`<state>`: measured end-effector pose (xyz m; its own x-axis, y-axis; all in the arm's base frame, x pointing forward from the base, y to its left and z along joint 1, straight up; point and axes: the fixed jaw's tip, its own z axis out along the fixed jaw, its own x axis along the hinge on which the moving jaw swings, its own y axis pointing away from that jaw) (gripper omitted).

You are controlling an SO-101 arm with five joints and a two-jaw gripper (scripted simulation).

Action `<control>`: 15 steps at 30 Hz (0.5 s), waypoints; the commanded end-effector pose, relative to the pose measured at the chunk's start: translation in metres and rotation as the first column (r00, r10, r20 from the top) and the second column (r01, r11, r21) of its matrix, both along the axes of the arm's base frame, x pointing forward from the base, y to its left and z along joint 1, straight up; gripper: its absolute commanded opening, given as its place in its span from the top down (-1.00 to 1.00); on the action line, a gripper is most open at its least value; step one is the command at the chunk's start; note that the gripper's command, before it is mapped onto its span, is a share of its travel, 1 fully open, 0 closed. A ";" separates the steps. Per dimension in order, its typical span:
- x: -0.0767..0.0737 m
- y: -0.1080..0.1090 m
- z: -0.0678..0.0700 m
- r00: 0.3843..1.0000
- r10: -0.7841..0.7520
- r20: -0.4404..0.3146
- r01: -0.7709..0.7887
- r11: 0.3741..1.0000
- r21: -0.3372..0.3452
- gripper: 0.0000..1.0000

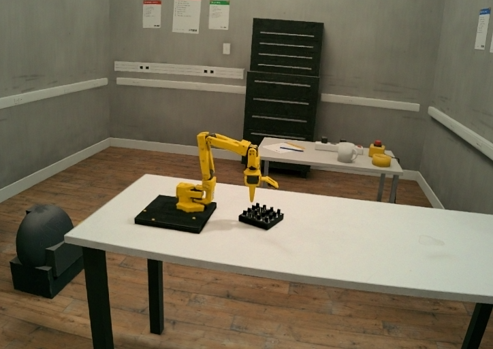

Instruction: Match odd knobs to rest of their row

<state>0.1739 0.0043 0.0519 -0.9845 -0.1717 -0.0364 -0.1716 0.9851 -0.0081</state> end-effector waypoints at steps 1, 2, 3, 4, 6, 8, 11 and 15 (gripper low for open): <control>-0.003 -0.001 -0.004 0.999 0.002 -0.034 -0.002 1.000 0.002 0.81; -0.002 -0.001 -0.003 0.999 0.002 -0.034 -0.002 1.000 0.002 0.81; -0.001 -0.001 -0.003 0.999 0.002 -0.034 -0.002 1.000 0.002 0.81; 0.001 -0.001 -0.003 0.999 0.002 -0.034 -0.002 1.000 0.002 0.81; 0.003 -0.001 -0.003 0.999 0.002 -0.034 -0.002 1.000 0.002 0.81; 0.006 -0.001 -0.003 0.999 0.002 -0.034 -0.002 1.000 0.002 0.81; 0.008 -0.001 -0.003 0.999 0.002 -0.034 -0.002 1.000 0.002 0.81; 0.013 -0.001 -0.003 0.999 0.002 -0.034 -0.002 1.000 0.002 0.81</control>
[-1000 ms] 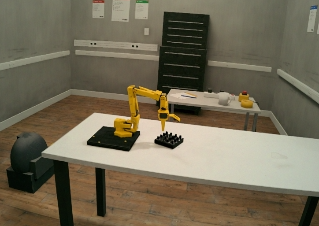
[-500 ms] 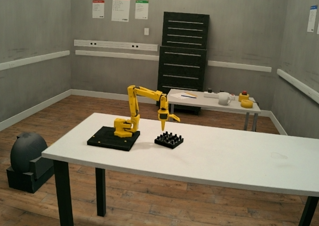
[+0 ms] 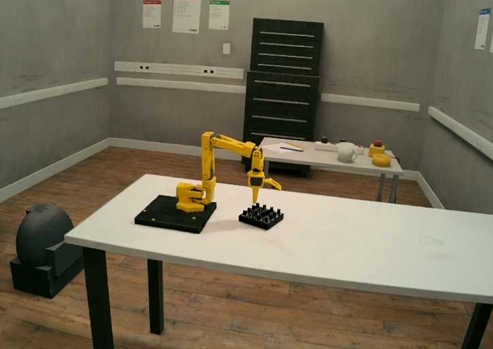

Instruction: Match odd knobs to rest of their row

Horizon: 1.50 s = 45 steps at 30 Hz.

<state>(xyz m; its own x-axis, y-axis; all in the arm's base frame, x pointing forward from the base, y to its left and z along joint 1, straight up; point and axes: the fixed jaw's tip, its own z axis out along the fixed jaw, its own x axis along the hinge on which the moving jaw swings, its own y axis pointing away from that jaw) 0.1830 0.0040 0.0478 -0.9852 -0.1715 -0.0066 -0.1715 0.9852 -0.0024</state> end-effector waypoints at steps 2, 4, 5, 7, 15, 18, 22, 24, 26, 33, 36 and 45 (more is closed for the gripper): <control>0.006 -0.001 0.001 1.000 0.002 -0.003 -0.002 1.000 0.001 0.81; 0.007 -0.001 0.001 1.000 0.002 -0.003 -0.002 1.000 0.001 0.81; 0.008 -0.001 0.000 1.000 0.002 -0.003 -0.002 1.000 0.001 0.81; 0.009 -0.001 0.000 1.000 0.002 -0.003 -0.002 1.000 0.001 0.81; 0.009 -0.001 0.000 1.000 0.002 -0.003 -0.002 1.000 0.001 0.81; 0.009 -0.001 0.000 1.000 0.002 -0.003 -0.002 1.000 0.001 0.81; 0.009 -0.001 -0.003 1.000 0.002 -0.003 -0.002 1.000 0.001 0.81; 0.009 -0.001 -0.004 1.000 0.002 -0.003 -0.002 1.000 0.001 0.81; 0.009 -0.001 -0.006 1.000 0.002 -0.003 -0.002 1.000 0.001 0.81; 0.009 -0.001 -0.011 1.000 0.002 -0.003 -0.002 1.000 0.001 0.81; 0.009 -0.001 -0.013 1.000 0.002 -0.003 -0.002 1.000 0.001 0.81; 0.009 -0.001 -0.015 1.000 0.002 -0.003 -0.002 1.000 0.001 0.81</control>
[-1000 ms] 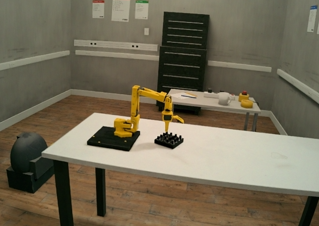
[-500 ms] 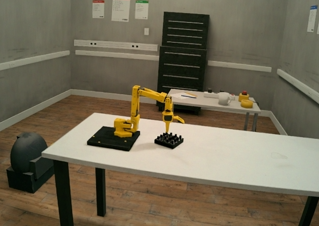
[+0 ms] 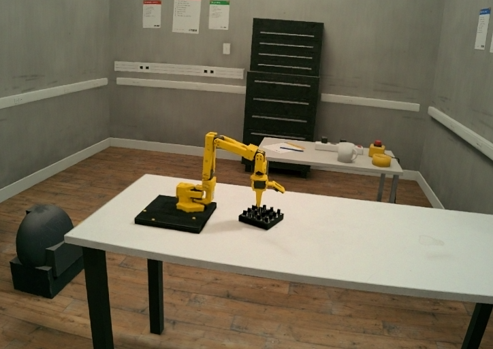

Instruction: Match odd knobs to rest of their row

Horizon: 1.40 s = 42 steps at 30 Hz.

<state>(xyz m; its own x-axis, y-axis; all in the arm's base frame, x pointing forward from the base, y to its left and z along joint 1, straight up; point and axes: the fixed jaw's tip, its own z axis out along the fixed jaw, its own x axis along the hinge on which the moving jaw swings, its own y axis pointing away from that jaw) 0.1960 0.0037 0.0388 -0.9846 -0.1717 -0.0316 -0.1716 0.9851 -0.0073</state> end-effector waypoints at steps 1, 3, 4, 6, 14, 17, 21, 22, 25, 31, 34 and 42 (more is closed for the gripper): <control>-0.004 -0.001 -0.006 1.000 0.002 -0.029 -0.002 1.000 0.002 0.81; -0.004 -0.001 -0.006 1.000 0.002 -0.029 -0.002 1.000 0.002 0.81; -0.004 -0.001 -0.006 1.000 0.002 -0.029 -0.002 1.000 0.002 0.81; -0.004 -0.001 -0.006 1.000 0.002 -0.029 -0.002 1.000 0.002 0.81; -0.004 -0.001 -0.006 1.000 0.002 -0.029 -0.002 1.000 0.002 0.81; -0.004 -0.001 -0.006 1.000 0.002 -0.029 -0.002 1.000 0.002 0.81; -0.004 -0.001 -0.006 1.000 0.002 -0.029 -0.002 1.000 0.002 0.81; -0.005 -0.001 -0.006 1.000 0.002 -0.029 -0.002 1.000 0.002 0.81; -0.006 -0.002 -0.008 1.000 0.002 -0.029 -0.002 1.000 0.002 0.81; -0.008 -0.002 -0.011 1.000 0.002 -0.029 -0.002 1.000 0.002 0.81; -0.008 -0.002 -0.011 1.000 0.002 -0.029 -0.002 1.000 0.002 0.81; -0.008 -0.002 -0.009 1.000 0.002 -0.029 -0.002 1.000 0.002 0.81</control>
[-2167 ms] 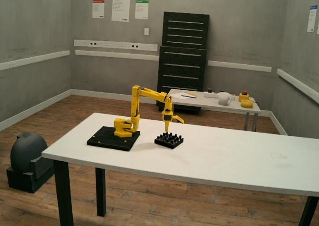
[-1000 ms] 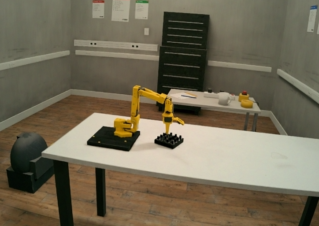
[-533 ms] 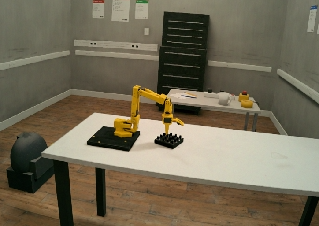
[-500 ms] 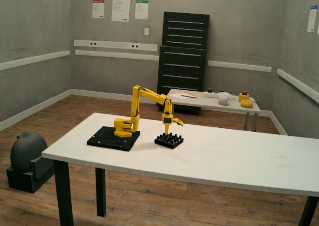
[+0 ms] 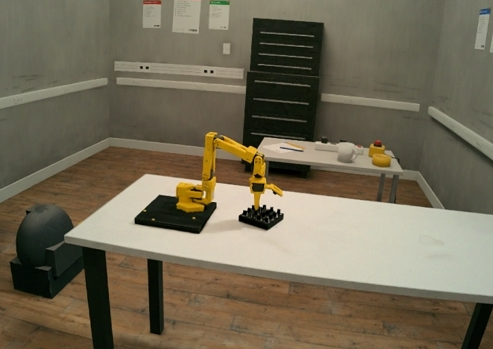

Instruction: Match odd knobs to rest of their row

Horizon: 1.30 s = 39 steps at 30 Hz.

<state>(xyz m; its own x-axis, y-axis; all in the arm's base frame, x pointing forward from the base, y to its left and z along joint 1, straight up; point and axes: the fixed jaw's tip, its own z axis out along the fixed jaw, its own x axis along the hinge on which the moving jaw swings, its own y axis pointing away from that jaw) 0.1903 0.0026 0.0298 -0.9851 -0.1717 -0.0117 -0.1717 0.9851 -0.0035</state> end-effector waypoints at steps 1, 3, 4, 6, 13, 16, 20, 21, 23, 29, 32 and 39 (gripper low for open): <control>-0.002 -0.001 0.000 1.000 0.002 -0.009 -0.002 1.000 0.001 0.81; -0.001 -0.001 0.001 1.000 0.002 -0.009 -0.002 1.000 0.001 0.81; -0.001 -0.001 0.001 1.000 0.002 -0.009 -0.002 1.000 0.001 0.81; -0.001 -0.001 0.001 1.000 0.002 -0.009 -0.002 1.000 0.001 0.81; -0.001 -0.001 0.002 1.000 0.002 -0.009 -0.002 1.000 0.001 0.81; 0.000 -0.001 0.003 1.000 0.002 -0.009 -0.002 1.000 0.001 0.81; 0.002 -0.001 0.004 1.000 0.002 -0.009 -0.002 1.000 0.001 0.81; 0.002 -0.001 0.004 1.000 0.002 -0.009 -0.002 1.000 0.001 0.81; 0.002 -0.001 0.005 1.000 0.002 -0.009 -0.002 1.000 0.001 0.81; 0.002 -0.001 0.005 1.000 0.002 -0.009 -0.002 1.000 0.001 0.81; 0.002 -0.001 0.004 1.000 0.002 -0.009 -0.002 1.000 0.001 0.81; 0.003 -0.001 -0.002 1.000 0.002 -0.009 -0.002 1.000 0.001 0.81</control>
